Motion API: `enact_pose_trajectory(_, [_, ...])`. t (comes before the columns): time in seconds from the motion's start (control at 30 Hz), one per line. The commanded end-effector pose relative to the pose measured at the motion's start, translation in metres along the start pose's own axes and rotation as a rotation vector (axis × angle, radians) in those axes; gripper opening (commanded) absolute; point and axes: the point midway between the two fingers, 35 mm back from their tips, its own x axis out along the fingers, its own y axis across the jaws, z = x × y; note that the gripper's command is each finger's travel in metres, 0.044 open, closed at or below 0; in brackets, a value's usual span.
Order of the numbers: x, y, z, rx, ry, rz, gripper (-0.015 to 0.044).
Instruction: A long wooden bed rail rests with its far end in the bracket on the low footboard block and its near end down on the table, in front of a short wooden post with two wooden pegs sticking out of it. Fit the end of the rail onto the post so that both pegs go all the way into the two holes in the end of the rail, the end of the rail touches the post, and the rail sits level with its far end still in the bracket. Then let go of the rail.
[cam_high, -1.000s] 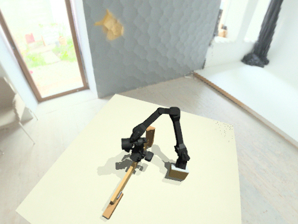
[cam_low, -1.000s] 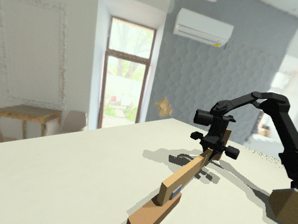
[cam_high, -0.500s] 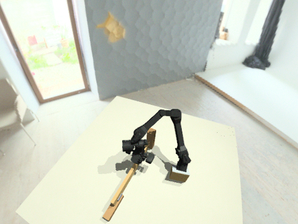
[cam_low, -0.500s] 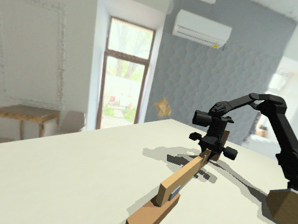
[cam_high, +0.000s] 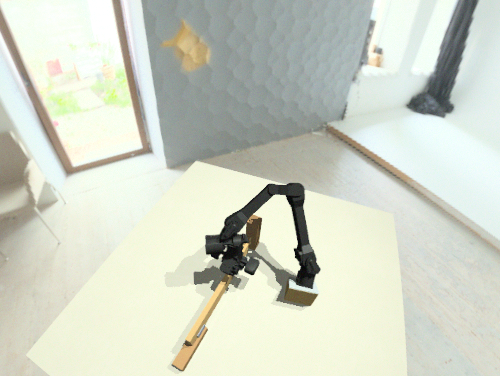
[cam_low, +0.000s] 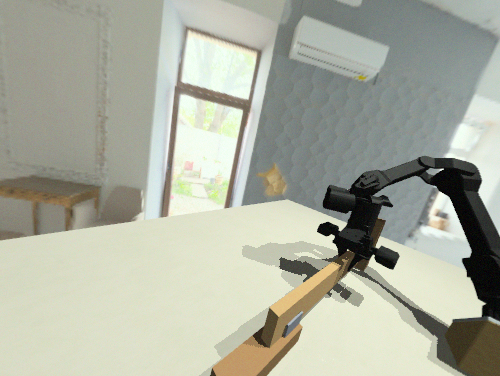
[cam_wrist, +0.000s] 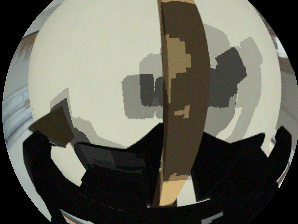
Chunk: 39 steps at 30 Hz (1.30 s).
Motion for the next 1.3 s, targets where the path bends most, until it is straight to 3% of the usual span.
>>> enact_pose_trajectory(0.0, [-0.0012,0.0003,0.0018,-0.002,-0.006,-0.003,0.0])
enact_pose_trajectory(1.27, [-0.0024,-0.0002,-0.0076,-0.002,-0.006,-0.003,0.0])
